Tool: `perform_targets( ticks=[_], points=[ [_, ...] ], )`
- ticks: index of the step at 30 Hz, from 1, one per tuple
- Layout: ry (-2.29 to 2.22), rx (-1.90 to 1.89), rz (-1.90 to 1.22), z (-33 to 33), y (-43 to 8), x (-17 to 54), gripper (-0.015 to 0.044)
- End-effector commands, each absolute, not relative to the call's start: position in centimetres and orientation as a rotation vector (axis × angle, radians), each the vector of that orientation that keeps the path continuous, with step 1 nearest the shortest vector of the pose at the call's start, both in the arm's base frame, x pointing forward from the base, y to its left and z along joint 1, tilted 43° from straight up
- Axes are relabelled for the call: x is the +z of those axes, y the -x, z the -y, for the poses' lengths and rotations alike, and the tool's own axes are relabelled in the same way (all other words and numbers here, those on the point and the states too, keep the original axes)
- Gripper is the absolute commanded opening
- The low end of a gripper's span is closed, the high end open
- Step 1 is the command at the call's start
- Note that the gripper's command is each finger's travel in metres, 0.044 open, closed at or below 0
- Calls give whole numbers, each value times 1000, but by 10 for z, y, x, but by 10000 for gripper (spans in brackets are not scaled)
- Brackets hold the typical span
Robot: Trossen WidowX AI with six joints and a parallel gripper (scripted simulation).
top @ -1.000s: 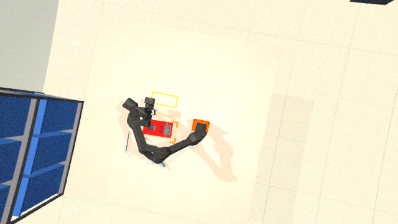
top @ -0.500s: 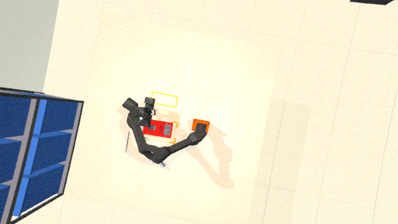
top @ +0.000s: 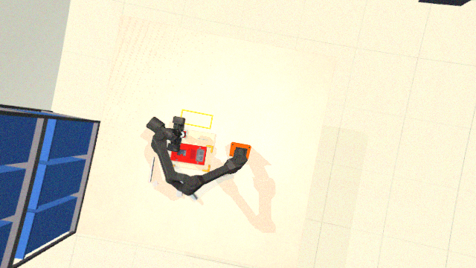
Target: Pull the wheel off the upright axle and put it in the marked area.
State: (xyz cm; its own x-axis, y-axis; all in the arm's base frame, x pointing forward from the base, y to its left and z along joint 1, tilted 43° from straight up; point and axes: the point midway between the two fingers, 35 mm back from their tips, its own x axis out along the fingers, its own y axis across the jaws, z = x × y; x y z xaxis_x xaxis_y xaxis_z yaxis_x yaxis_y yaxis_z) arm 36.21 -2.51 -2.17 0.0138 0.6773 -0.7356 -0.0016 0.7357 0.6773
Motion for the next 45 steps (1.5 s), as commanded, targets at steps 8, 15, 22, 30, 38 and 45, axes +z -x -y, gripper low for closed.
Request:
perform_targets(
  ticks=[8,15,22,30,38,45],
  points=[
    [-587,566,-1469,34,-363,-14,0],
    [-588,566,-1469,36,-363,-13,0],
    [-588,566,-1469,37,-363,-11,0],
    [-589,565,-1468,39,-362,-9,0],
    [-590,565,-1468,41,-362,-7,0],
    [-591,564,-1468,43,-362,-6,0]
  ],
)
